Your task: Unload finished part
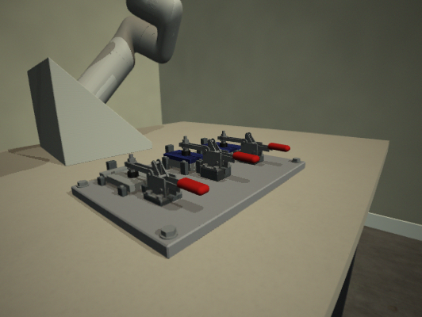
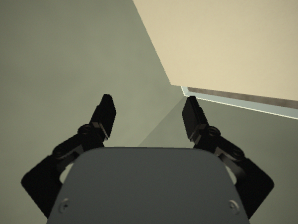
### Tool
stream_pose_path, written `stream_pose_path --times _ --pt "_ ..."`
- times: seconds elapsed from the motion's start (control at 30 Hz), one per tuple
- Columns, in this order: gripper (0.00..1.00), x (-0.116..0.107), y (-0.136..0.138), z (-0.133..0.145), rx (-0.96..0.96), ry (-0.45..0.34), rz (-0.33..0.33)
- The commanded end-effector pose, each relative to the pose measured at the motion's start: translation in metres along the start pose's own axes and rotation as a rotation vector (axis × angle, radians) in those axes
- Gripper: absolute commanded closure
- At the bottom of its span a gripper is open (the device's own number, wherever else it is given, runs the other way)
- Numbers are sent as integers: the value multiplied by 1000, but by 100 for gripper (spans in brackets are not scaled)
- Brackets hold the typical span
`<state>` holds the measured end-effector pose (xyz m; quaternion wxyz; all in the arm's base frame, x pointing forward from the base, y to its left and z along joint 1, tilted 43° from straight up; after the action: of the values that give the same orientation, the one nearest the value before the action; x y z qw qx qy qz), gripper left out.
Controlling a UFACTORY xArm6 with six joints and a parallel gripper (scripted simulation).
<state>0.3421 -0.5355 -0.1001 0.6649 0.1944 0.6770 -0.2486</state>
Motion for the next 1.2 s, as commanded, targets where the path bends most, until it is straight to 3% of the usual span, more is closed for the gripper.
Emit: stream_pose_path --times 0.0,0.63,1.03,1.1,1.13,1.17 --pt "0 -2 -2 1 2 -5 -2" --pt "0 -5 1 2 11 -4 2" --pt "0 -101 75 2 255 40 116" --pt "0 -101 75 2 255 40 116" --pt "0 -122 93 -2 308 55 144" --pt "0 -127 97 -3 319 59 150"
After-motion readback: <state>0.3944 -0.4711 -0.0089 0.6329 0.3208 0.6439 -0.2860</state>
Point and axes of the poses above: the point where the finger pads meet when closed, its own x axis out along the fingers, its own y axis across the jaws, z = x × y, the point moved 5 cm from there along -x, back along the fingers, and after that the axes turned 2 degrees about -x, right-handed, at the moved point
